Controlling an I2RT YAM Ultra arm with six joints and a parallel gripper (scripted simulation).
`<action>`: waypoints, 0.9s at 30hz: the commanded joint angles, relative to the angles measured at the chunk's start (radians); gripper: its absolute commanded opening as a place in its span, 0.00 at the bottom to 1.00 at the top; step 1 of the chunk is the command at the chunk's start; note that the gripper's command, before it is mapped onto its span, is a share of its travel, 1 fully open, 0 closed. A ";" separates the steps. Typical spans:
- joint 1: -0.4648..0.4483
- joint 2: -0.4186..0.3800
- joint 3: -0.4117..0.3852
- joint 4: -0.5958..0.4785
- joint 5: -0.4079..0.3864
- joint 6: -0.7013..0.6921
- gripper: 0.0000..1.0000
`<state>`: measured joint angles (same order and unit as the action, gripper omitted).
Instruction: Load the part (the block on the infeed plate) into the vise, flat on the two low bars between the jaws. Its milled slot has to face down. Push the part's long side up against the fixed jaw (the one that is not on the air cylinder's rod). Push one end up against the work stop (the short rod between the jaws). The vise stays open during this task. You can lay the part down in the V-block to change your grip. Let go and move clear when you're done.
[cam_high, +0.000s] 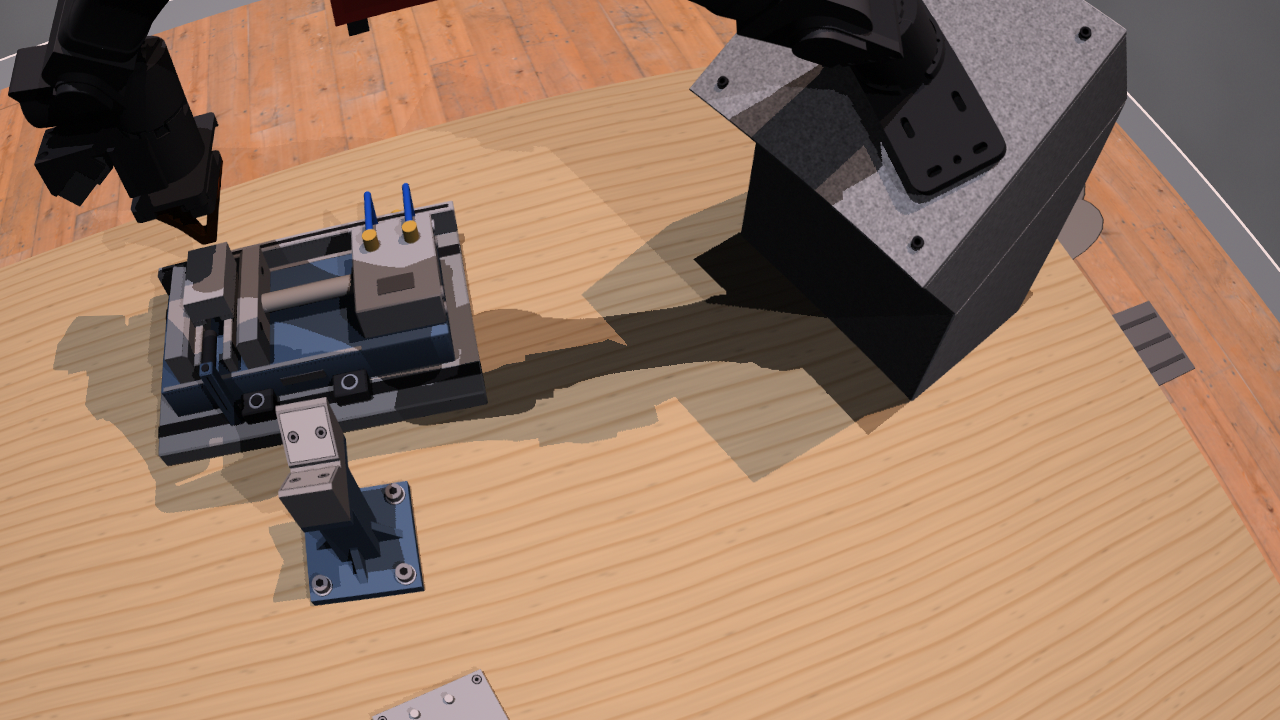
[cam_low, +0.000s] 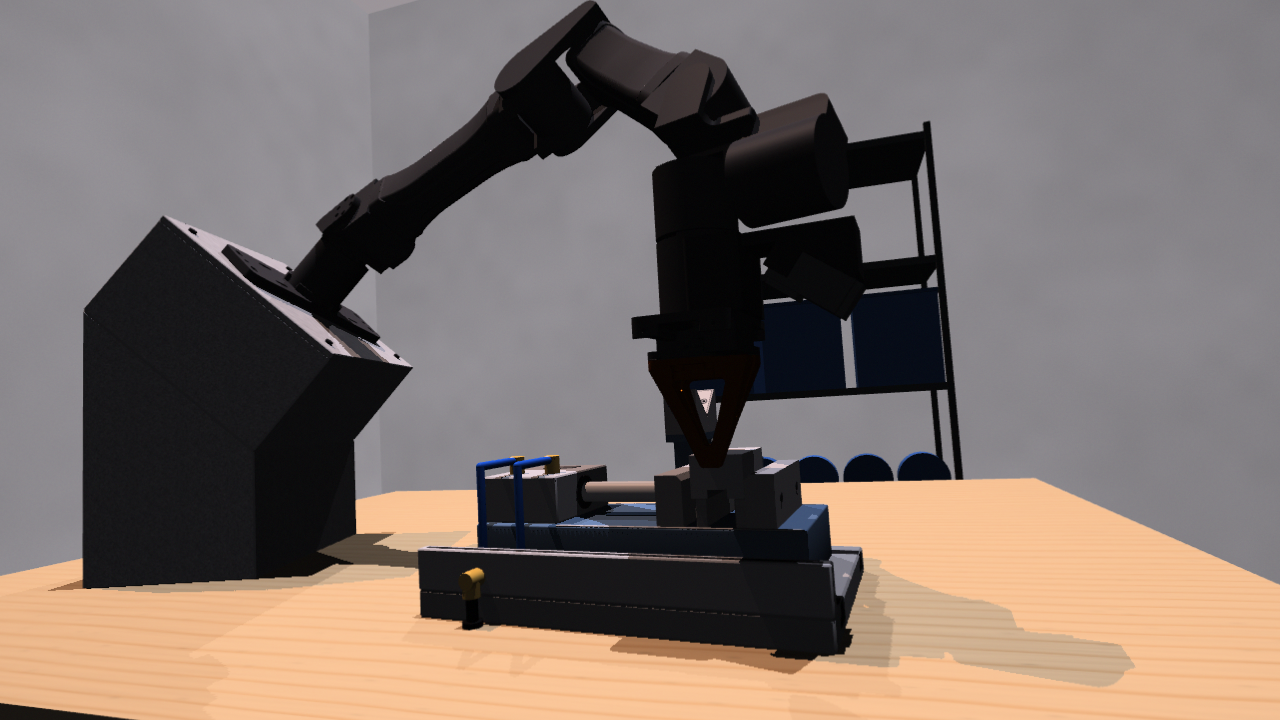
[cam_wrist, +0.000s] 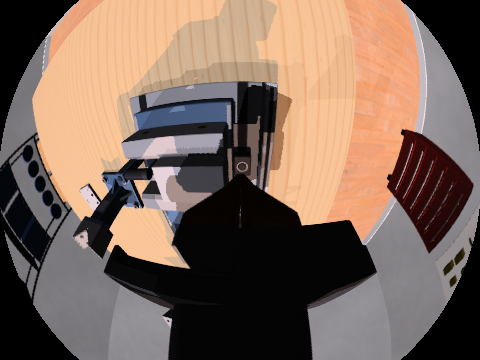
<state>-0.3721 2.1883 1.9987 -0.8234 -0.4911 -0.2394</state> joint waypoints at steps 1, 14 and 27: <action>-0.010 -0.023 0.005 0.014 0.005 0.007 0.00; -0.005 -0.031 -0.016 0.015 0.007 0.009 0.00; -0.003 -0.035 -0.010 0.013 0.008 0.012 0.00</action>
<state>-0.3679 2.1876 1.9926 -0.8192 -0.4885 -0.2348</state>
